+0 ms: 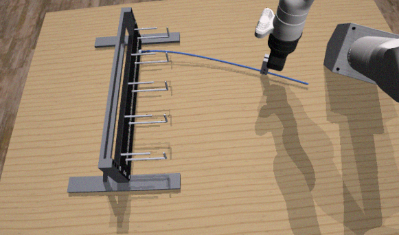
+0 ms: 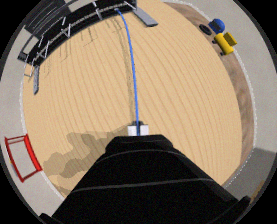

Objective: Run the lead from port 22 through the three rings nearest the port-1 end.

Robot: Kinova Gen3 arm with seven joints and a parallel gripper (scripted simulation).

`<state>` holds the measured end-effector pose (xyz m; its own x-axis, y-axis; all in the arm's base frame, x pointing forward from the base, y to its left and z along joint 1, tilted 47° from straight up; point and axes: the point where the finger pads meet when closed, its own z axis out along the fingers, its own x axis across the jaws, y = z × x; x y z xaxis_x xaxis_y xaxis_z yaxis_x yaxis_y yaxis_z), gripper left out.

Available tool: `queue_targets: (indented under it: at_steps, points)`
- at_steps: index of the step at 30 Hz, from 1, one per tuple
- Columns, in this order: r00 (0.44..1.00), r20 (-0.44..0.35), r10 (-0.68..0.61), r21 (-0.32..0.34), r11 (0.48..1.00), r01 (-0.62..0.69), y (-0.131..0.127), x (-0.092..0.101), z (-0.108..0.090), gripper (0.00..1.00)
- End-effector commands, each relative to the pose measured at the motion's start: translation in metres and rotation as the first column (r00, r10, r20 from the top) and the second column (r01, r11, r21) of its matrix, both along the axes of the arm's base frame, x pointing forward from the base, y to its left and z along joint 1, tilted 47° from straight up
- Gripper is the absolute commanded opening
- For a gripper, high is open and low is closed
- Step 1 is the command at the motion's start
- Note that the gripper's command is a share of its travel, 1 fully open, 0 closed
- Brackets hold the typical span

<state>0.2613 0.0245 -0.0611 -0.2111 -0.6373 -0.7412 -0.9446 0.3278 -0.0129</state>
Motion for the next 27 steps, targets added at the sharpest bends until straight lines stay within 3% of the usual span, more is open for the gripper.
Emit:
queue_targets:
  at_steps: [1, 27]
  points:
    - [1.000, 0.002, 0.001, -0.012, 1.000, -0.001, -0.006, 0.000, 0.002, 0.00]
    - [1.000, 0.002, 0.001, -0.012, 1.000, -0.001, -0.020, -0.005, 0.016, 0.00]
